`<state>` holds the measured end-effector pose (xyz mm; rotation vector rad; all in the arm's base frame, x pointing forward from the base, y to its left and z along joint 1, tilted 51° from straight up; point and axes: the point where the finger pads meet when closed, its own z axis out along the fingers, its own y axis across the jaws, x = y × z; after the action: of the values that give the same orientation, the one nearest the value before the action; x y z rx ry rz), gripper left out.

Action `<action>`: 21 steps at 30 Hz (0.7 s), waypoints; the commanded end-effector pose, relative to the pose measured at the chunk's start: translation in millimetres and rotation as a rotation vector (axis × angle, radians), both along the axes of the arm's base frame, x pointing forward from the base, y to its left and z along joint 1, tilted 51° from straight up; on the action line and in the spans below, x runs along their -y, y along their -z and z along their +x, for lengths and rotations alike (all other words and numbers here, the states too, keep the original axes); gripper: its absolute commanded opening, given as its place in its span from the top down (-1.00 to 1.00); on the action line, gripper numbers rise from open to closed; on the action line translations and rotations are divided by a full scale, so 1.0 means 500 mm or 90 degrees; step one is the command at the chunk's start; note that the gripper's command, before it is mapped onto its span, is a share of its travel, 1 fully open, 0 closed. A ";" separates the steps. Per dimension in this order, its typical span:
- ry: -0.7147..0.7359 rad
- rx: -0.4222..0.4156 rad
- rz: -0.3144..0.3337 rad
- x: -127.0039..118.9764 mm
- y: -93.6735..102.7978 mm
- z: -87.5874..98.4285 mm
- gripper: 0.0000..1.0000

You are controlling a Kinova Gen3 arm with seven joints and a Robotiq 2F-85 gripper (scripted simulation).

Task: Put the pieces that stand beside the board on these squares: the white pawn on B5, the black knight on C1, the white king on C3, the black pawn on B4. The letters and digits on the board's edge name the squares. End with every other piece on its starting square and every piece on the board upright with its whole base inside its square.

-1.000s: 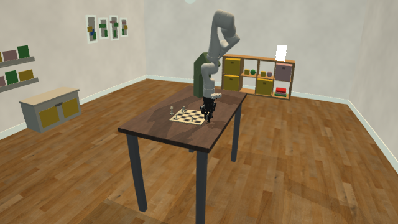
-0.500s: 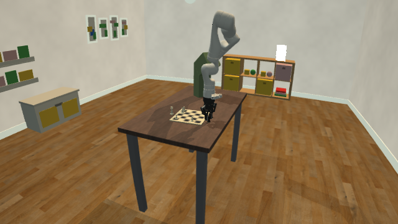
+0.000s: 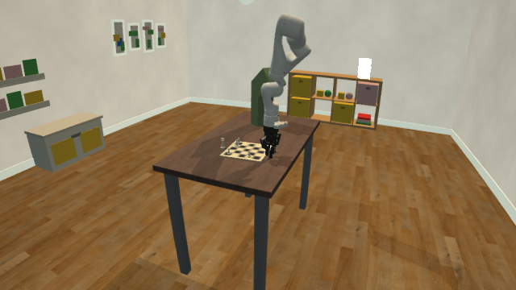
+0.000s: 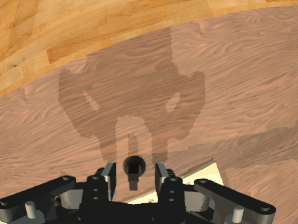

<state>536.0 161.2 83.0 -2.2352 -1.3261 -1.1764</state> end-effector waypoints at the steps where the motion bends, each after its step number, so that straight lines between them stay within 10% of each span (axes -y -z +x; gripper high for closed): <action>1: 0.002 0.002 0.000 0.001 0.000 0.004 0.27; 9: 0.002 0.002 0.000 0.001 0.000 0.004 0.27; 10: 0.002 0.002 0.000 0.001 0.000 0.004 1.00; 21: 0.002 0.002 0.000 0.001 0.000 0.004 1.00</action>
<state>535.9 161.1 83.0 -2.2352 -1.3261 -1.1766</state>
